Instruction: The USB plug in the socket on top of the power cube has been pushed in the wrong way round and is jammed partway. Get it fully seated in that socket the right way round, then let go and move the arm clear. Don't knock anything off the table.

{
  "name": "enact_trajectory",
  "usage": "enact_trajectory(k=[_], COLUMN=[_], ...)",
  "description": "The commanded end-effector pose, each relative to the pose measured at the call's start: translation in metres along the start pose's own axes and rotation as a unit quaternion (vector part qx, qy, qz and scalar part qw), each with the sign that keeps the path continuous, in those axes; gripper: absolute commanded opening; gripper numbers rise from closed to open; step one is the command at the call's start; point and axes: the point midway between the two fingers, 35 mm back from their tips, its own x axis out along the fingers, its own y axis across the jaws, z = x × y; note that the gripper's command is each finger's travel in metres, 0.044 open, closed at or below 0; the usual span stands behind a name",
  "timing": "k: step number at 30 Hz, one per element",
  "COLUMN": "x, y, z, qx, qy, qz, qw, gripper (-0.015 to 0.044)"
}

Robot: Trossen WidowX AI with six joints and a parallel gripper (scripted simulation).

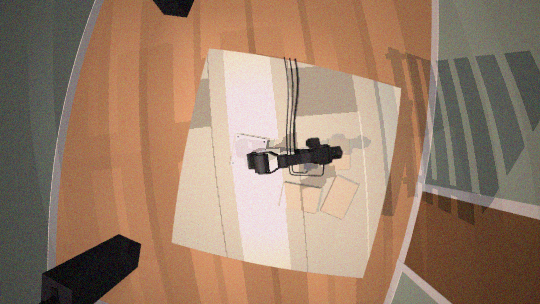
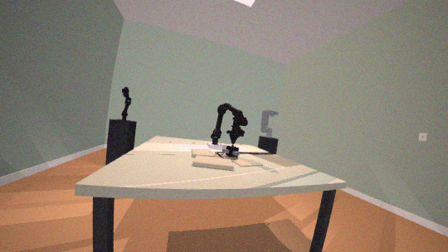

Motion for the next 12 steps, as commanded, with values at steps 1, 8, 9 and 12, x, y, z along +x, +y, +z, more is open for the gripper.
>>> enact_trajectory(k=[1, 8, 9, 12], x=[0.0, -0.007, -0.008, -0.011], y=[0.0, 0.0, 0.0, 0.0], z=[0.0, 0.0, 0.0, -0.001], qx=[0.0, 0.0, 0.0, 0.0], qy=[0.0, 0.0, 0.0, 0.0], qz=[0.0, 0.0, 0.0, 0.0], qw=[1.0, 1.0, 1.0, 1.0], gripper=[0.0095, 0.0095, 0.0095, 0.0095])
